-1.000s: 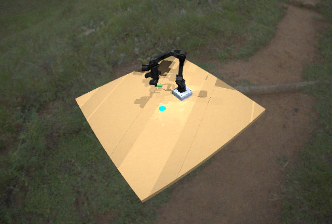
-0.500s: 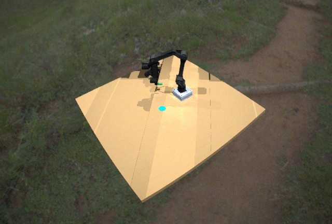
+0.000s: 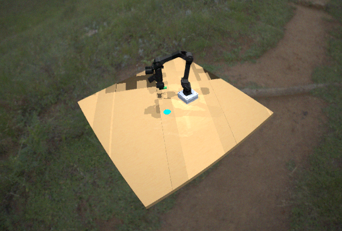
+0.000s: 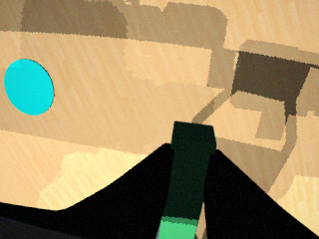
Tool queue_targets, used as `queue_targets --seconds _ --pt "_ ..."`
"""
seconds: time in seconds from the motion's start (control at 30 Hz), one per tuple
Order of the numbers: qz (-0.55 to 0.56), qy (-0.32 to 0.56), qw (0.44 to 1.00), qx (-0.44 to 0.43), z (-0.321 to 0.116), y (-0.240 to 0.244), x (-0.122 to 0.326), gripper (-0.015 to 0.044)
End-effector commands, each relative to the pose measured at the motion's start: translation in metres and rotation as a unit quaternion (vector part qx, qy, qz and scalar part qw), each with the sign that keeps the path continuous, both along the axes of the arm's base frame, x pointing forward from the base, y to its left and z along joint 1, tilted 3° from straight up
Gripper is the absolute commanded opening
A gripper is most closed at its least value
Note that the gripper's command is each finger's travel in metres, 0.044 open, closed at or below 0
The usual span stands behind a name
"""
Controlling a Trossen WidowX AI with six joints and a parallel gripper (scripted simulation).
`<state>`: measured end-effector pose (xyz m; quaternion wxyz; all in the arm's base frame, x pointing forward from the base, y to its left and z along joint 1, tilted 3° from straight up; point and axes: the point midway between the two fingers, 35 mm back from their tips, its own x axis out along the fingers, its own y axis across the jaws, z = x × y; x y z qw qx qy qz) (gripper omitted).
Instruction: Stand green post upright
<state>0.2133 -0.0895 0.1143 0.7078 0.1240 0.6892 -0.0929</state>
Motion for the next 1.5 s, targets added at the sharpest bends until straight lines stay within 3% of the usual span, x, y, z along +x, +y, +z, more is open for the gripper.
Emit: queue_targets --seconds 0.0,0.73,1.47 --pt "0.034 -0.003 0.999 -0.002 0.003 0.007 0.005 0.0023" --pt "0.231 -0.012 0.973 -0.007 0.010 0.055 0.021 0.0023" --pt "0.418 -0.021 0.908 -0.011 0.018 0.107 0.027 0.0023"
